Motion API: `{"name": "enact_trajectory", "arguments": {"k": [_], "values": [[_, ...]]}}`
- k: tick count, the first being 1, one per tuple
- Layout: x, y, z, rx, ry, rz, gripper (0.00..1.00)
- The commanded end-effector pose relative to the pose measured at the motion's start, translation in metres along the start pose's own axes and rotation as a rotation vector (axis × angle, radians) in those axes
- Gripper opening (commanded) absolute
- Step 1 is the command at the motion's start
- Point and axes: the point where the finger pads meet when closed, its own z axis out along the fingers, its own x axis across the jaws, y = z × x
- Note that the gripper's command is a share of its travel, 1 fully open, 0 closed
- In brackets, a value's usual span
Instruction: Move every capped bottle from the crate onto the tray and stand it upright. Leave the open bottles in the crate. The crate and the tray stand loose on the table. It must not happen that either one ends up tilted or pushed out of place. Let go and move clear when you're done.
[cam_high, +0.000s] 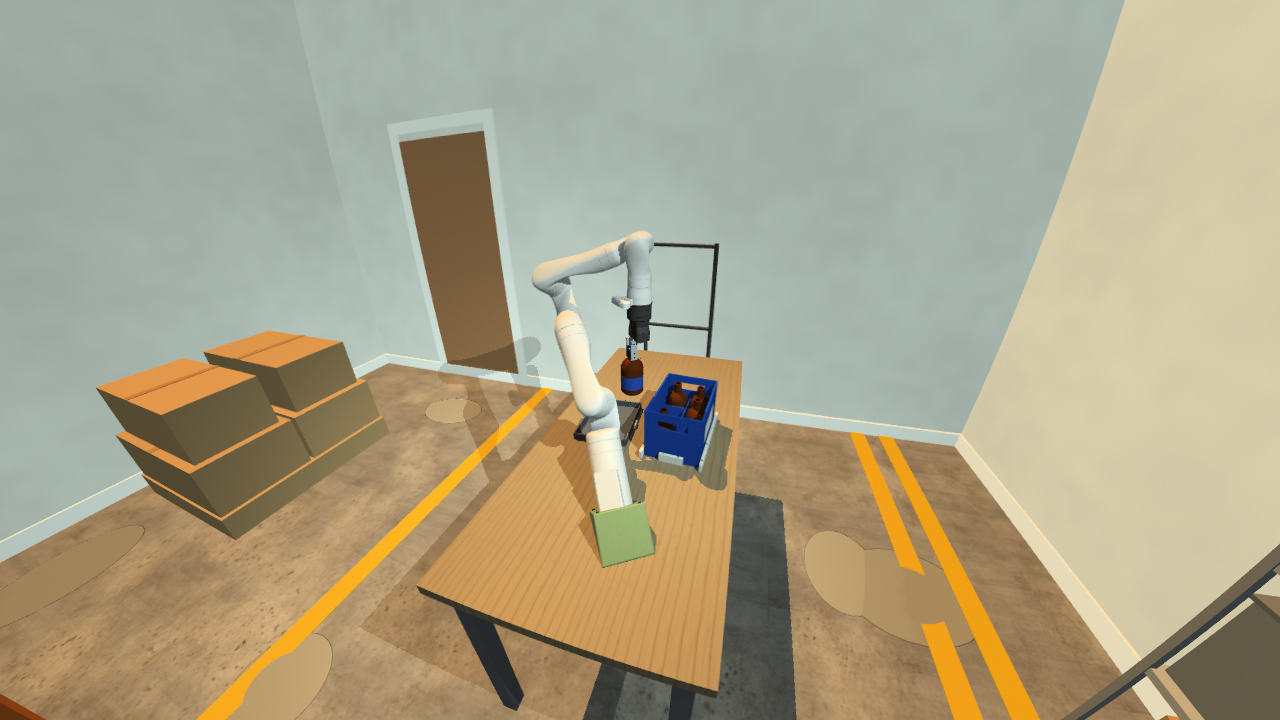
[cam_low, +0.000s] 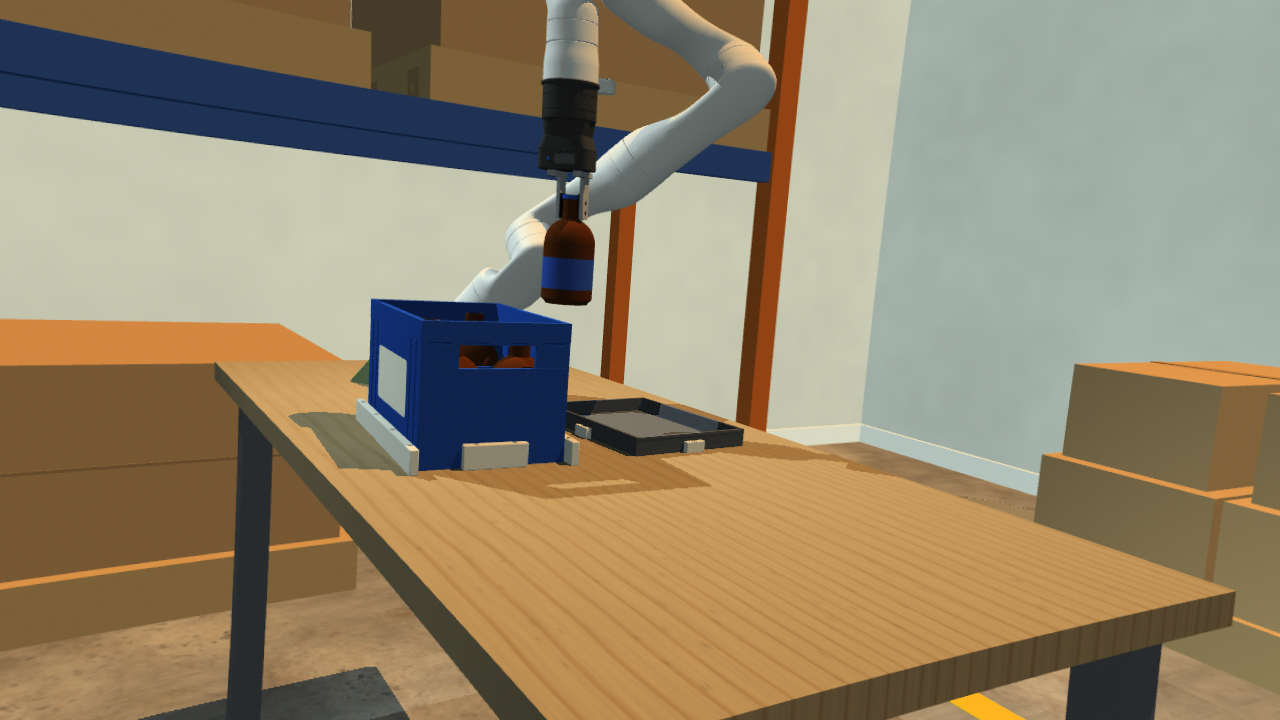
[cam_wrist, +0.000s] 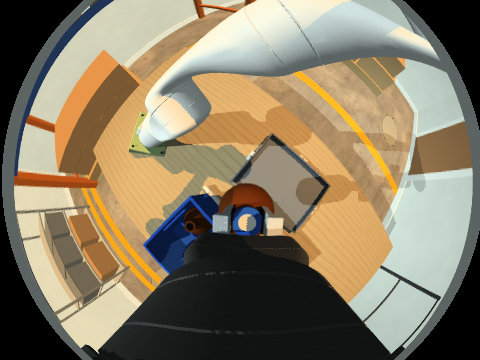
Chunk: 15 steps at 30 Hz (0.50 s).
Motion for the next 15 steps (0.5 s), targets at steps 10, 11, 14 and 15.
{"name": "enact_trajectory", "arguments": {"k": [10,11,14,15], "values": [[0.014,-0.016,0.000,-0.009,-0.008,-0.007,0.00],[0.014,-0.016,0.000,-0.009,-0.008,-0.007,0.00],[0.017,-0.020,0.000,-0.005,-0.004,-0.003,0.00],[0.018,-0.021,0.000,-0.005,-0.004,-0.004,0.00]]}}
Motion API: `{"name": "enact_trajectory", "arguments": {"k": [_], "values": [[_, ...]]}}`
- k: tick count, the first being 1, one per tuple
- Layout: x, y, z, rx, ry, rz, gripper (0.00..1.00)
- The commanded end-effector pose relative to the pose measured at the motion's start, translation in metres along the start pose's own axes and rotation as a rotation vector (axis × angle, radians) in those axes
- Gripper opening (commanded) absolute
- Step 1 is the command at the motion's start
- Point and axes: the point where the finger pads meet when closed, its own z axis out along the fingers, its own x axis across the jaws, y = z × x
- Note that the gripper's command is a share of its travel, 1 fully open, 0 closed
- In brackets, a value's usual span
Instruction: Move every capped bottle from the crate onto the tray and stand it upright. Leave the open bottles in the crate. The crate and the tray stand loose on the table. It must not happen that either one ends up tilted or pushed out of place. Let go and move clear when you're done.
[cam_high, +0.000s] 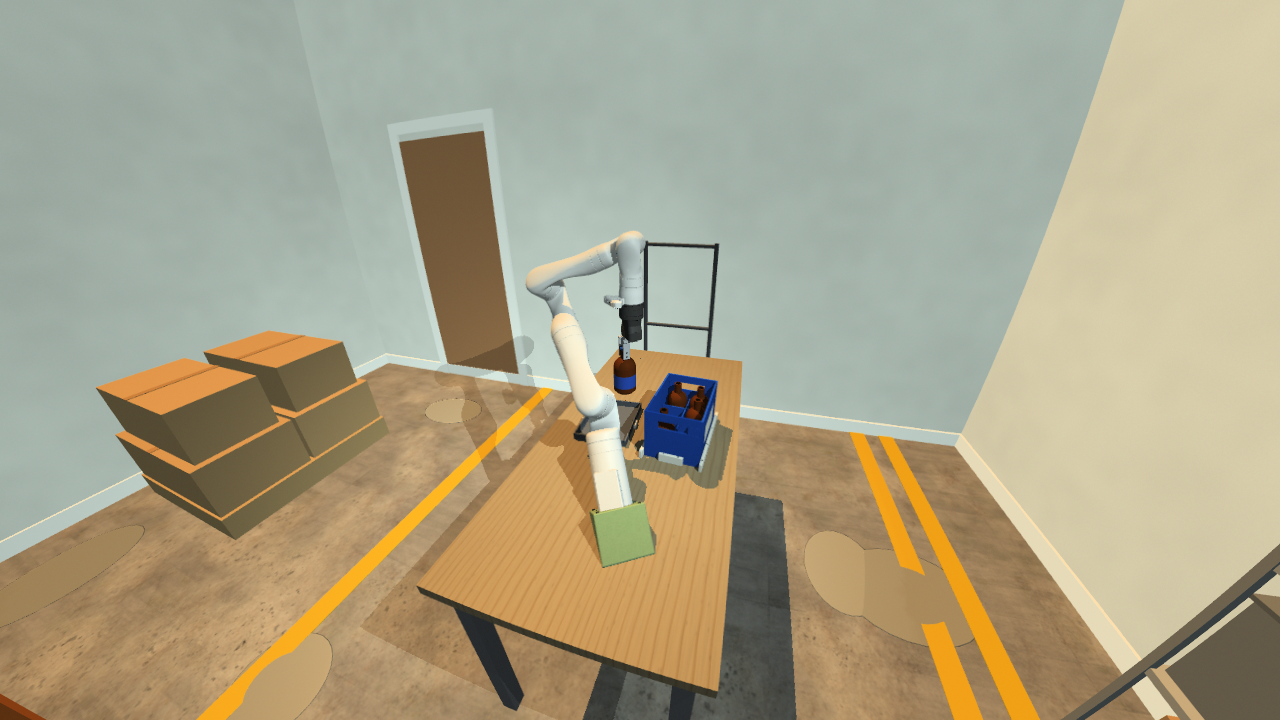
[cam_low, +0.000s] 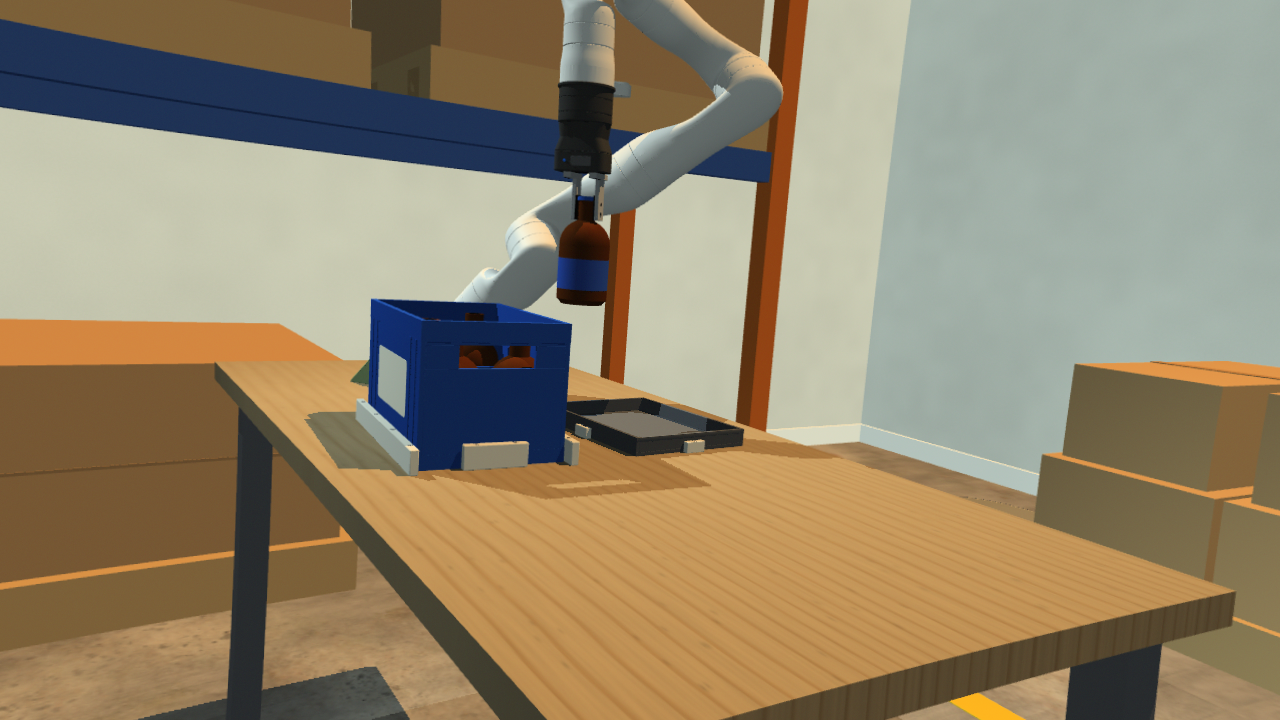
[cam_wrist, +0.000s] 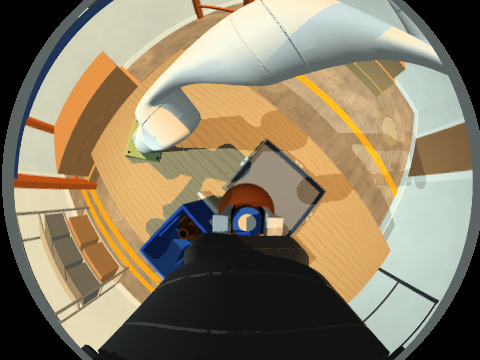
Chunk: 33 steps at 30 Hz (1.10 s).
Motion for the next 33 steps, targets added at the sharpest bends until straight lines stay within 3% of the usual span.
{"name": "enact_trajectory", "arguments": {"k": [1,33], "values": [[0.003,-0.004,0.000,-0.005,-0.004,-0.003,0.00],[0.038,-0.044,0.000,-0.004,-0.003,-0.003,0.00]]}}
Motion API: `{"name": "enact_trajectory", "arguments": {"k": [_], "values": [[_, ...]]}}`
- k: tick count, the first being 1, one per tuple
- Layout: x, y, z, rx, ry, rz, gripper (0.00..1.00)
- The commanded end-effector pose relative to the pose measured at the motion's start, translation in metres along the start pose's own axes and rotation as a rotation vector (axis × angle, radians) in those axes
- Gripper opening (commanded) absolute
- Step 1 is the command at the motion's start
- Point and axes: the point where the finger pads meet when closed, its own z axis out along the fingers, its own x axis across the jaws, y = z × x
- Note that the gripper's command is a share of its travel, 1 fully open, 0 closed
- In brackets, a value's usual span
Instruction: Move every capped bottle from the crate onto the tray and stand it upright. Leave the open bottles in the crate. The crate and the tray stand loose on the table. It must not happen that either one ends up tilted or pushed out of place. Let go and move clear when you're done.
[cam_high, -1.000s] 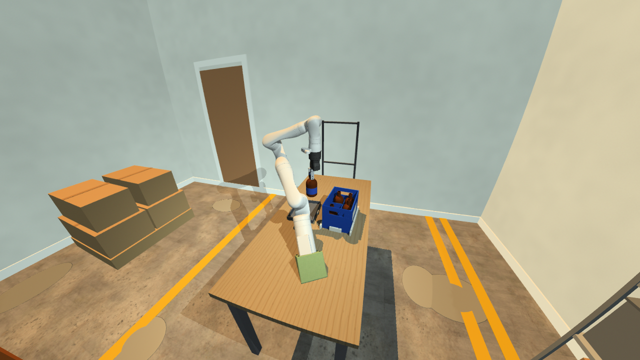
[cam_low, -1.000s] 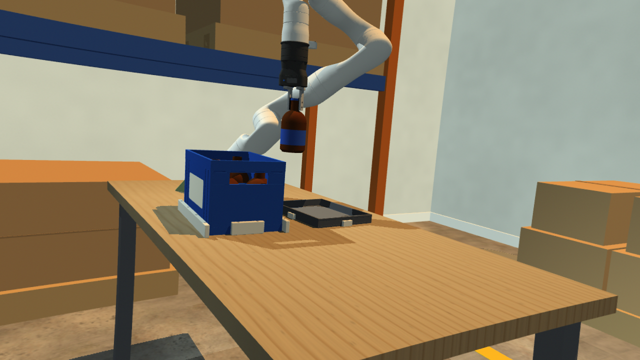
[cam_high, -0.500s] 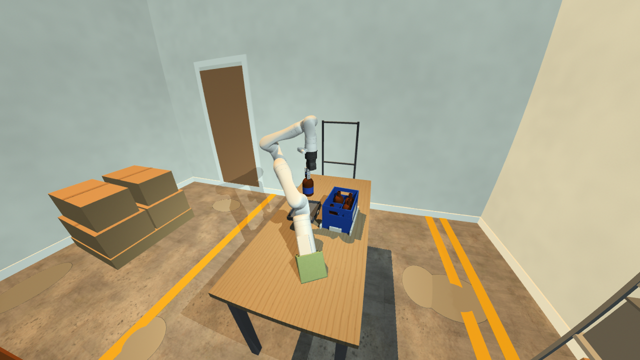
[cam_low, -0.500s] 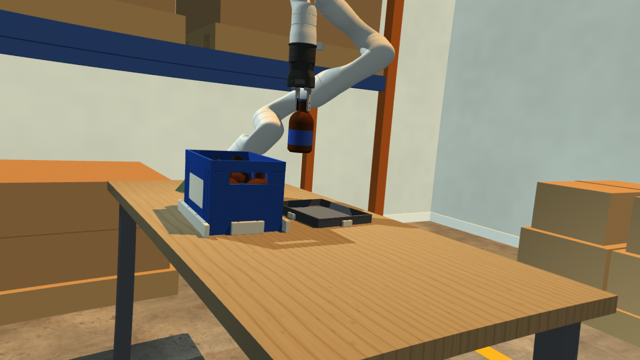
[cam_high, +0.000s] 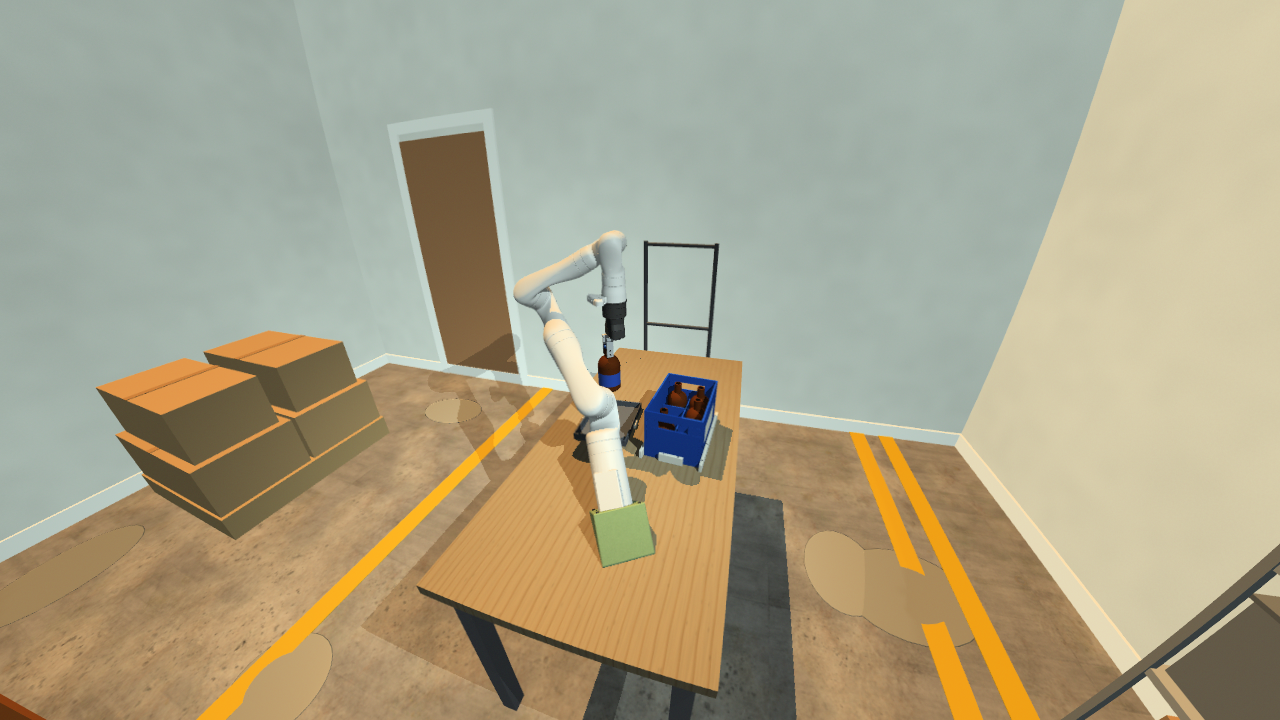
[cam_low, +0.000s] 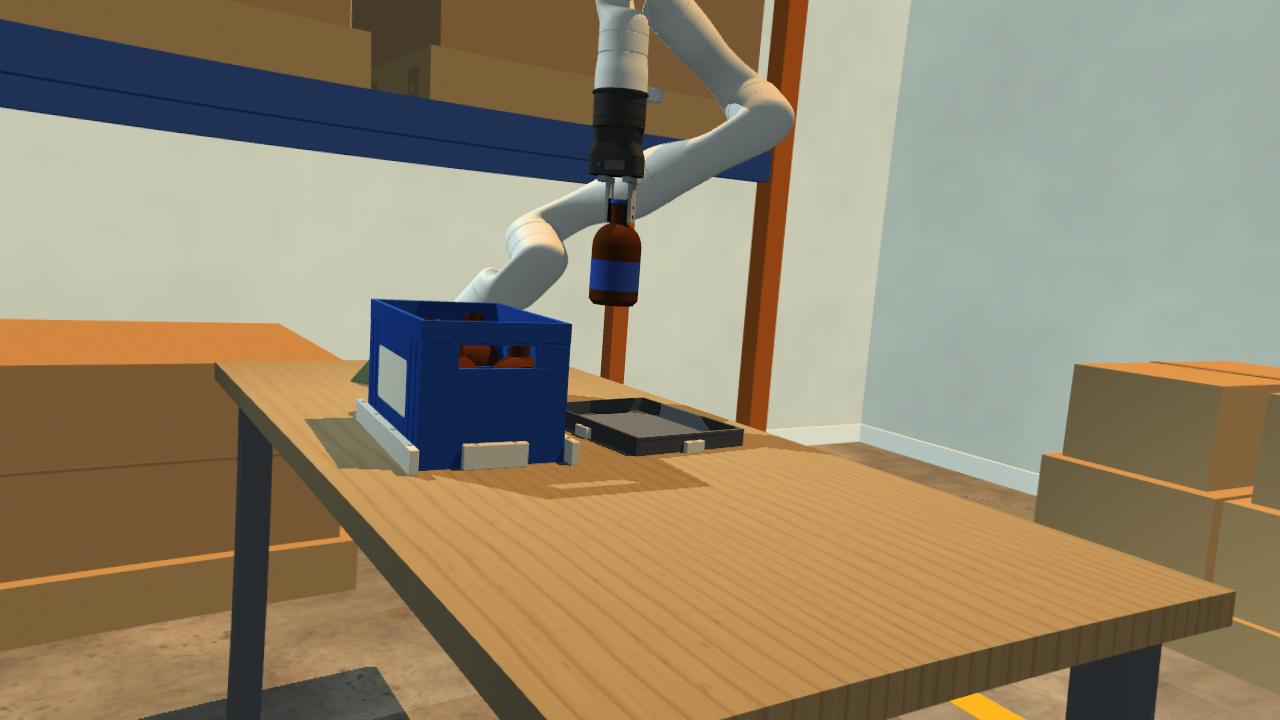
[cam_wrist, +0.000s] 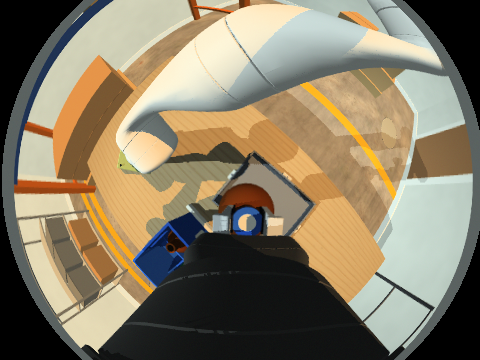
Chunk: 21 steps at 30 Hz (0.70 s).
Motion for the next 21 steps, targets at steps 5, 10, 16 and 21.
{"name": "enact_trajectory", "arguments": {"k": [5,10,16,21], "values": [[0.008,-0.009,0.000,-0.002,-0.004,-0.008,0.00],[0.014,-0.017,0.000,-0.003,-0.005,-0.009,0.00],[0.014,-0.017,0.000,-0.011,-0.003,0.007,0.00],[0.016,-0.019,0.000,-0.008,-0.004,0.000,0.00]]}}
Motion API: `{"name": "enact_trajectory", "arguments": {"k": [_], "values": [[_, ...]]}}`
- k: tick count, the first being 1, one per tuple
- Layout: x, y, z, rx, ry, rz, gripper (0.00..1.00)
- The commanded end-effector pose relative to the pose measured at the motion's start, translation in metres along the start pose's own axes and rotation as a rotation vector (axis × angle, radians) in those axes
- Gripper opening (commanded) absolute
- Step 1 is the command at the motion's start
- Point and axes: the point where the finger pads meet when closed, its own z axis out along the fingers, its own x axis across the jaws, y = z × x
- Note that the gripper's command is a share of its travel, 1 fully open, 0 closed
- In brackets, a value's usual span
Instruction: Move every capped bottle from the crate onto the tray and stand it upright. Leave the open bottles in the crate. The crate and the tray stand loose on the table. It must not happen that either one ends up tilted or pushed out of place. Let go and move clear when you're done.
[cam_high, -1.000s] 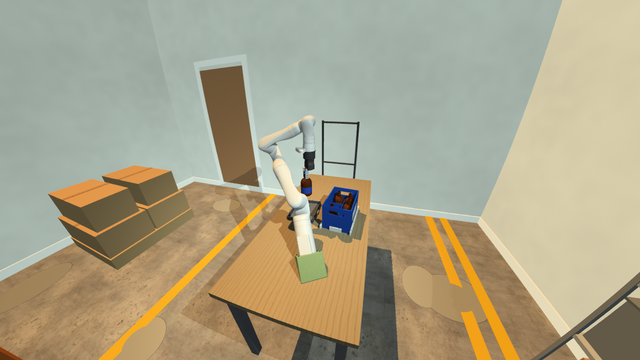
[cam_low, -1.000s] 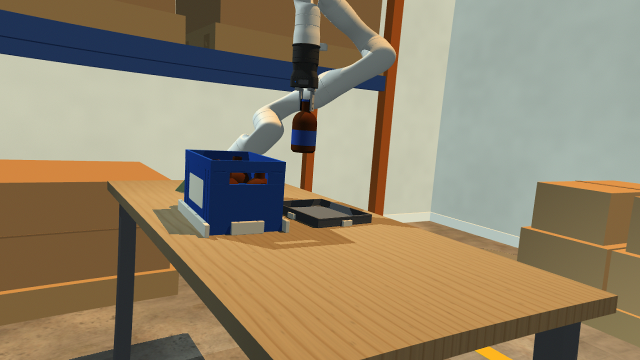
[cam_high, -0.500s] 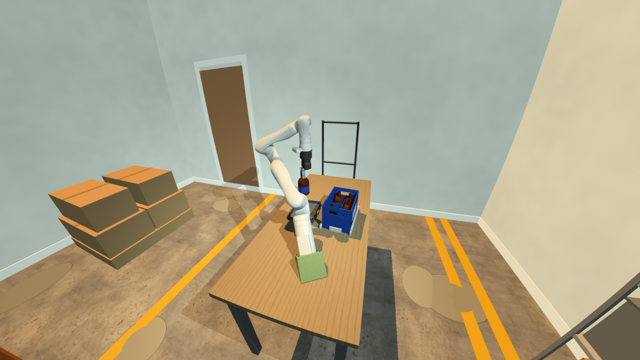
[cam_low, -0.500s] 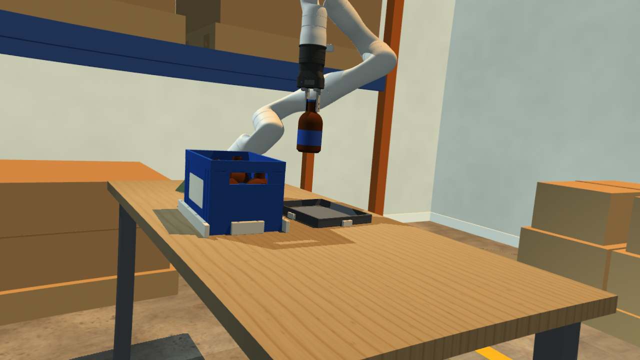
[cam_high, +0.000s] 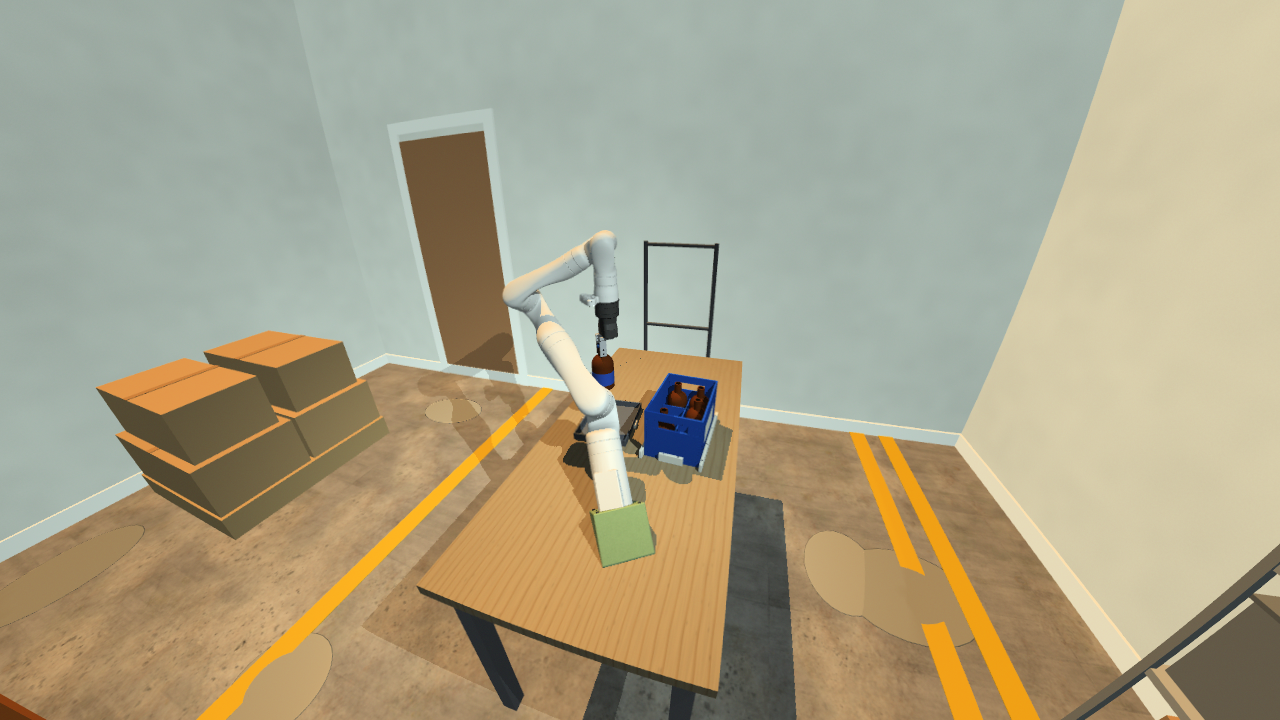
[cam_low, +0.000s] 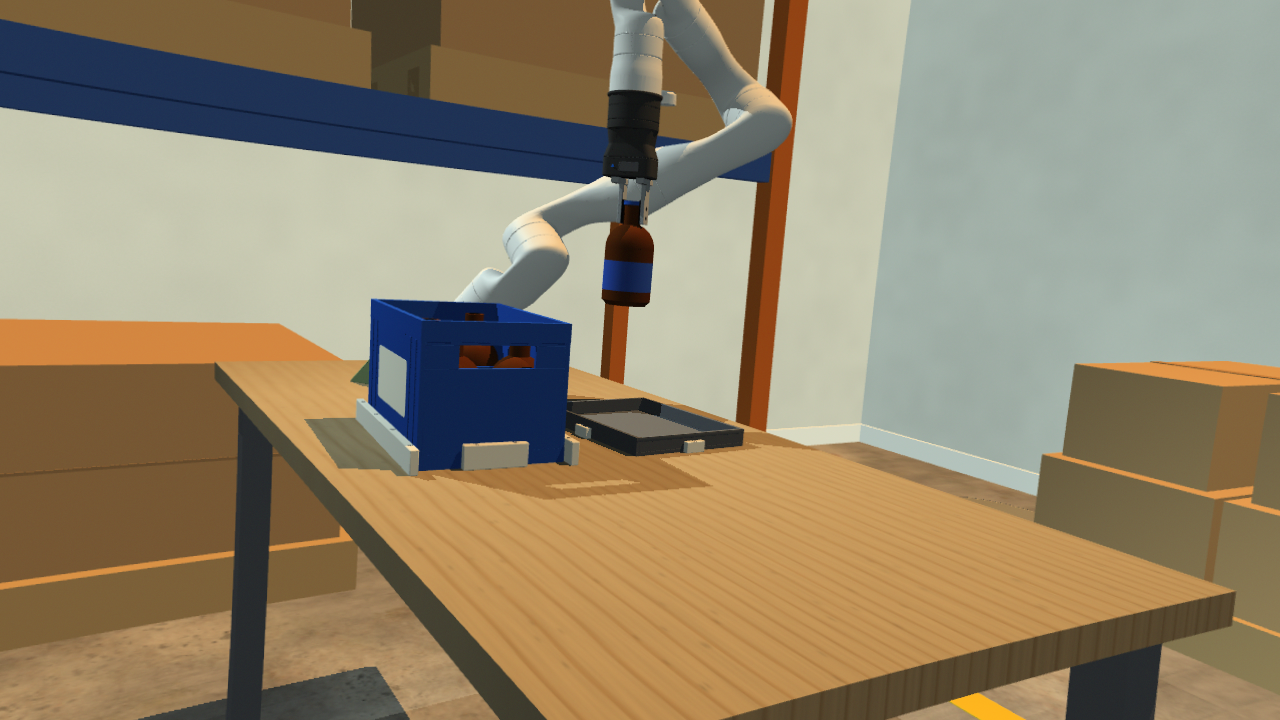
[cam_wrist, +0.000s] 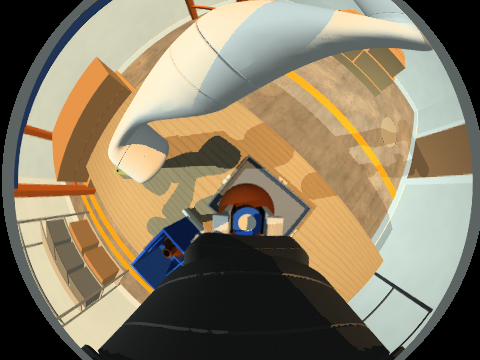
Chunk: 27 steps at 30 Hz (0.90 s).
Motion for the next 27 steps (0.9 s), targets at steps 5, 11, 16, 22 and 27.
{"name": "enact_trajectory", "arguments": {"k": [5,11,16,22,27], "values": [[0.002,-0.004,0.000,0.005,-0.002,-0.013,0.00],[0.002,-0.004,0.002,0.004,-0.002,-0.012,0.00],[0.002,-0.003,0.012,0.005,-0.002,-0.014,0.00],[0.001,-0.002,0.024,0.006,-0.002,-0.016,0.00],[0.001,-0.002,0.030,0.006,-0.002,-0.017,0.00]]}}
